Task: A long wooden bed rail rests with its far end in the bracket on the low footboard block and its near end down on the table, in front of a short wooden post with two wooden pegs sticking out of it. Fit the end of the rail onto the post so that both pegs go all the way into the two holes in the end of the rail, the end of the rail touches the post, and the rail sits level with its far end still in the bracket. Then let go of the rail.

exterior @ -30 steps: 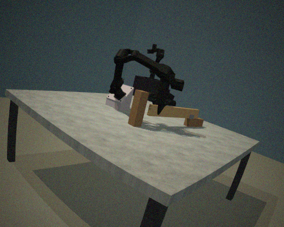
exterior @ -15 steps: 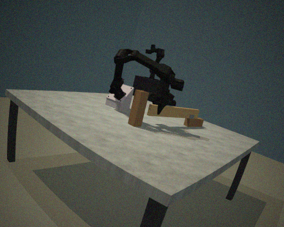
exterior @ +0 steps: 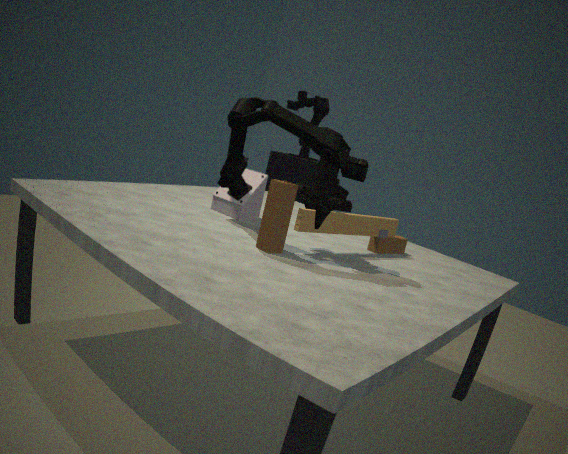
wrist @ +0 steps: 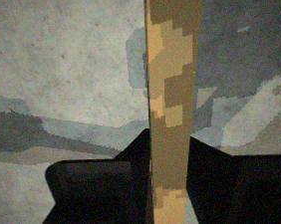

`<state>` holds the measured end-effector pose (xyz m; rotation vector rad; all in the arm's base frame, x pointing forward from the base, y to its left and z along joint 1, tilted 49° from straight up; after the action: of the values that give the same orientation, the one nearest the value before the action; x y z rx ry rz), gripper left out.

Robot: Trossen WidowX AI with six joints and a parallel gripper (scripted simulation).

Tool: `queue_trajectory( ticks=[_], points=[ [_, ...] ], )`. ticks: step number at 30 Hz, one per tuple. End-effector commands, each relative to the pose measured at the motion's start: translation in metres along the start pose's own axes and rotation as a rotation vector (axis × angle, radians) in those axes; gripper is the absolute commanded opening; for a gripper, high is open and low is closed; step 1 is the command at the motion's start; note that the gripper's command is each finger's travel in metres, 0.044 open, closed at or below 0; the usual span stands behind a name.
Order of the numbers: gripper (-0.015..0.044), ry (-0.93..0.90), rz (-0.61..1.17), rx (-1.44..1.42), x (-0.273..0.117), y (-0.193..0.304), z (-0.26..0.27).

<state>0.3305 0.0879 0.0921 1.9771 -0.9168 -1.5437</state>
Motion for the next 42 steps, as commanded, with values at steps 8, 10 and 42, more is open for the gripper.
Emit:
queue_trajectory(
  ticks=[8, 10, 42],
  points=[
    [0.0000, 0.004, -0.007, -0.002, -0.001, 0.000, 0.000],
    [0.0000, 0.004, -0.007, -0.002, -0.001, 0.000, 0.000],
    [0.0000, 0.003, -0.006, -0.002, -0.003, 0.010, -0.001]
  ],
)
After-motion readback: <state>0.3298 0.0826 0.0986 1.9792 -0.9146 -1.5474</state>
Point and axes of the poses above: the point midway between the two fingers, 35 mm back from their tips, its own x axis out along the fingers, its own z axis across the jaws, y = z × x, the point moved 6 cm from there along -x, back along the fingers, and after that the axes turned 8 degrees about x, right-handed, at the moved point
